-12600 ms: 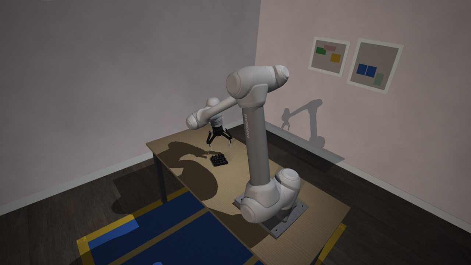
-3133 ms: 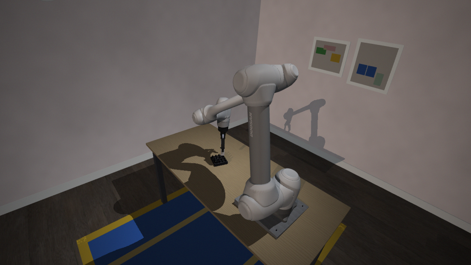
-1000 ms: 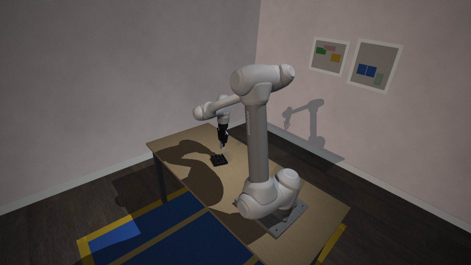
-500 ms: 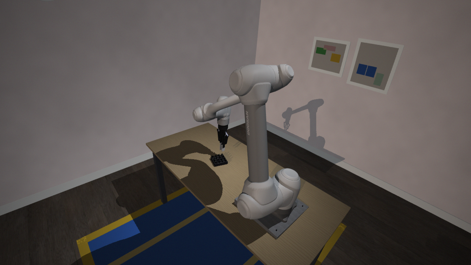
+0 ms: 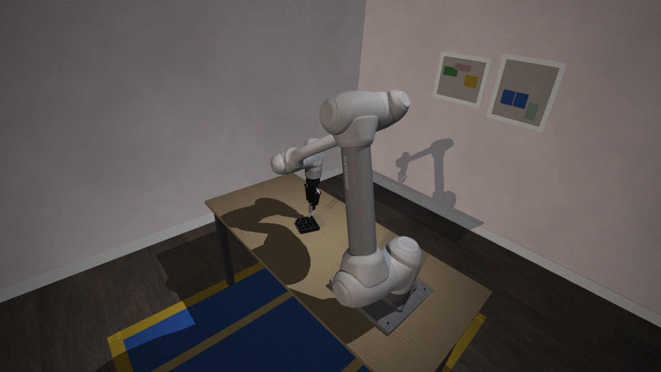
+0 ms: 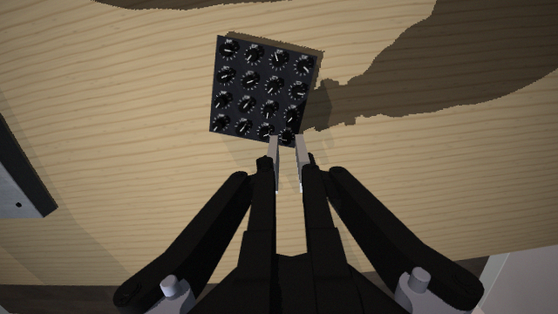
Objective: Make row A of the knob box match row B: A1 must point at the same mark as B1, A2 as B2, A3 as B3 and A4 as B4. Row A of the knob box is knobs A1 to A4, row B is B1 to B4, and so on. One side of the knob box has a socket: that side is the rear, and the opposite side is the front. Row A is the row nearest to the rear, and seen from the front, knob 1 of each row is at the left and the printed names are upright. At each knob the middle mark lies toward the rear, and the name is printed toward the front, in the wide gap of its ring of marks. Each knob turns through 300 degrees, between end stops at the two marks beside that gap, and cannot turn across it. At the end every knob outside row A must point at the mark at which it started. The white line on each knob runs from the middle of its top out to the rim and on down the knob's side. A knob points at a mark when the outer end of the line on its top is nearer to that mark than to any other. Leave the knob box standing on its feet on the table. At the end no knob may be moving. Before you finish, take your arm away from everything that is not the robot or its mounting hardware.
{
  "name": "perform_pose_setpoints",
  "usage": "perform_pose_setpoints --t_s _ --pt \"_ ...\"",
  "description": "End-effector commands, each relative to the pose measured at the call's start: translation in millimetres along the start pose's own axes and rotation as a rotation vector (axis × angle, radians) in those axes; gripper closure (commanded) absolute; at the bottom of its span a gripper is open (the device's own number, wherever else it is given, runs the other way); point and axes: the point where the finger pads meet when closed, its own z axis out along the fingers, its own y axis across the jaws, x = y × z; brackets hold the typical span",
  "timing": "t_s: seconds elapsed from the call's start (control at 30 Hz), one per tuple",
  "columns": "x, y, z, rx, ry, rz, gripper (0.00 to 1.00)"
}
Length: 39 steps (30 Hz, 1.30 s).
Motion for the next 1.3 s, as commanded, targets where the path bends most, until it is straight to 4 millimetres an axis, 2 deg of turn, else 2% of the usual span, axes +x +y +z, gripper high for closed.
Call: perform_pose_setpoints --t_s 0.0,0.37,1.27 --pt "0 0 3 0.0 0.0 0.0 0.88" --pt "0 0 13 0.0 0.0 0.0 0.88" --pt "0 0 15 0.0 0.0 0.0 0.88"
